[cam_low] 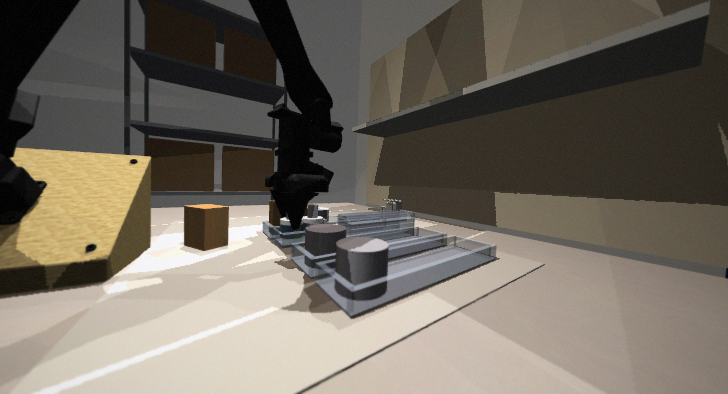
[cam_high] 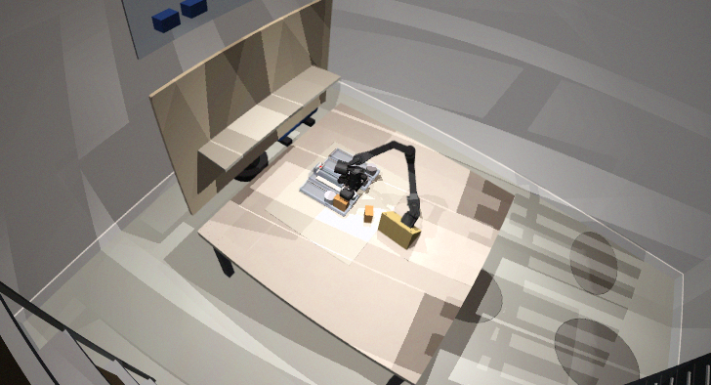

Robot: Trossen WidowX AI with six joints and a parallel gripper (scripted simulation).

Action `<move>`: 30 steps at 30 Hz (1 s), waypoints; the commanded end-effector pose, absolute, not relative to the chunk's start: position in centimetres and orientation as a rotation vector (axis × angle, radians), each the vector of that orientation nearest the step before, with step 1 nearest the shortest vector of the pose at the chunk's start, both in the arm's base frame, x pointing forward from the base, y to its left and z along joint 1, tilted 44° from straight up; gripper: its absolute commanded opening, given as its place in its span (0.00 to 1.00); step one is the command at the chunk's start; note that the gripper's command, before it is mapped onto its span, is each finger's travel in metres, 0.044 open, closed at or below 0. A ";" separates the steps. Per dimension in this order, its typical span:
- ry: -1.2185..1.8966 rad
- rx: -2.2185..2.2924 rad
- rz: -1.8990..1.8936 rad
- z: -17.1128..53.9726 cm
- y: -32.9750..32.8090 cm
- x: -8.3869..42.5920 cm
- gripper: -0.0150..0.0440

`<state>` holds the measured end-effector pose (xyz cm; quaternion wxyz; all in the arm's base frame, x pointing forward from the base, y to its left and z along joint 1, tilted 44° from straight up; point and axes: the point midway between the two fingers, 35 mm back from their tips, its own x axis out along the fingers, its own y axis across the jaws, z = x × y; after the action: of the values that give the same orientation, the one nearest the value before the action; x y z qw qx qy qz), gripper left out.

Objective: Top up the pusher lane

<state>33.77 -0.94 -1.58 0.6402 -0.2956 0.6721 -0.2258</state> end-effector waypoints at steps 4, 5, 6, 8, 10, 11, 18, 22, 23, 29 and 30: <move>1.520 -0.673 -0.522 -1.5 -1.0 33.9 0.25; 1.520 -0.673 -0.522 -1.5 -1.0 33.9 0.25; 1.520 -0.673 -0.522 -1.5 -1.0 33.8 0.25; 1.520 -0.673 -0.522 -1.5 -1.0 33.8 0.25; 1.520 -0.673 -0.522 -1.5 -1.0 33.8 0.25; 1.520 -0.673 -0.522 -1.5 -1.0 33.8 0.25; 1.520 -0.673 -0.521 -1.6 -1.0 33.4 0.25; 1.520 -0.673 -0.521 -1.6 -1.0 33.4 0.25; 1.520 -0.673 -0.521 -1.6 -1.0 33.4 0.25; 1.520 -0.673 -0.521 -1.6 -1.0 33.4 0.25; 1.520 -0.673 -0.521 -1.6 -1.0 33.4 0.25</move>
<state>33.40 -0.98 -1.58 0.6430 -0.2970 0.6684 -0.2271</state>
